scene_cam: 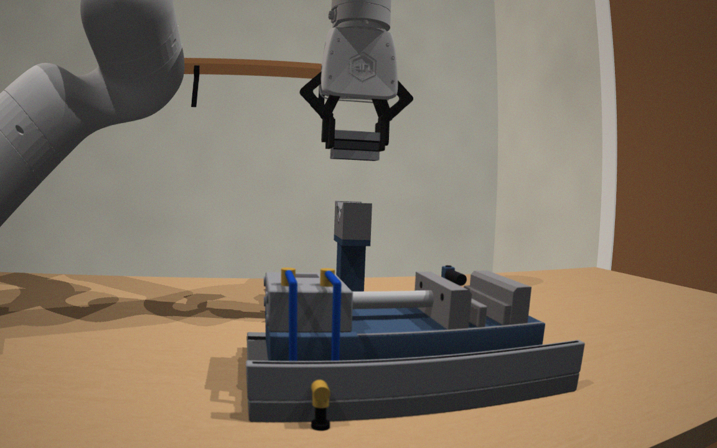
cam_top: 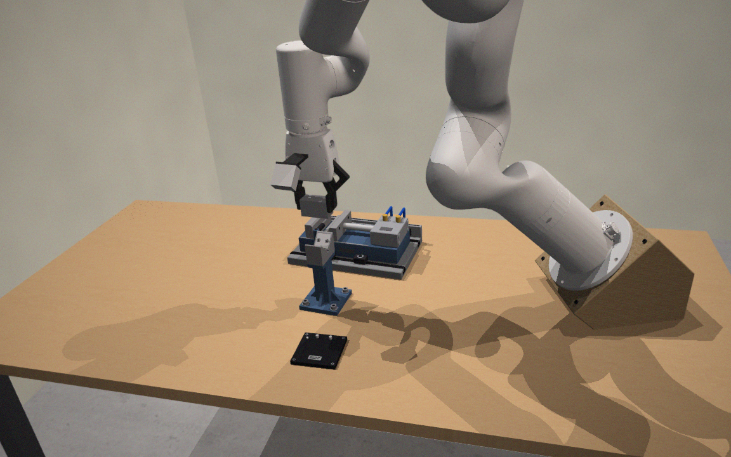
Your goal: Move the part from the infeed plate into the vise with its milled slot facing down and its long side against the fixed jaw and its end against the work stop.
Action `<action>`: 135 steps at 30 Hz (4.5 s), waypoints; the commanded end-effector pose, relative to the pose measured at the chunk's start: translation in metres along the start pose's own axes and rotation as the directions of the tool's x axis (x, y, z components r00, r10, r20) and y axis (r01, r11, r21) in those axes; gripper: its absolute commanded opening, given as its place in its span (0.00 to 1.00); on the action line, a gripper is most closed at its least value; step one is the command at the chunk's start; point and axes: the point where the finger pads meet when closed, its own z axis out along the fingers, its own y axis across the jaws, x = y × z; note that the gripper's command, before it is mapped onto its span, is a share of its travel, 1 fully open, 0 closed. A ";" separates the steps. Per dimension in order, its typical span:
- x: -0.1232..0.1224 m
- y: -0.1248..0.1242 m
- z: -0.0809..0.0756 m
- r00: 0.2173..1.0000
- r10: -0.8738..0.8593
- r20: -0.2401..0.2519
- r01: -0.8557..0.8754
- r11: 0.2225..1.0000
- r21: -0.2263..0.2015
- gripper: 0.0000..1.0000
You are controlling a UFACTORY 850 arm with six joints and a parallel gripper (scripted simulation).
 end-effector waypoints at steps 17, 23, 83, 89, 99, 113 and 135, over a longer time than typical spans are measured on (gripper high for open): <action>0.000 0.001 0.000 0.999 0.000 -0.053 0.000 1.000 0.000 0.00; 0.000 0.001 0.000 0.996 -0.001 -0.084 0.000 1.000 -0.001 0.00; -0.006 0.001 0.003 0.778 -0.002 -0.628 0.001 1.000 -0.002 0.00; -0.007 0.001 0.003 0.748 -0.002 -0.663 0.001 1.000 -0.002 0.00; -0.007 0.001 0.003 0.723 -0.002 -0.690 0.001 1.000 -0.002 0.00; -0.007 0.001 0.003 0.713 -0.002 -0.701 0.001 1.000 -0.002 0.00; -0.007 0.001 0.004 0.713 -0.002 -0.701 0.001 1.000 -0.002 0.00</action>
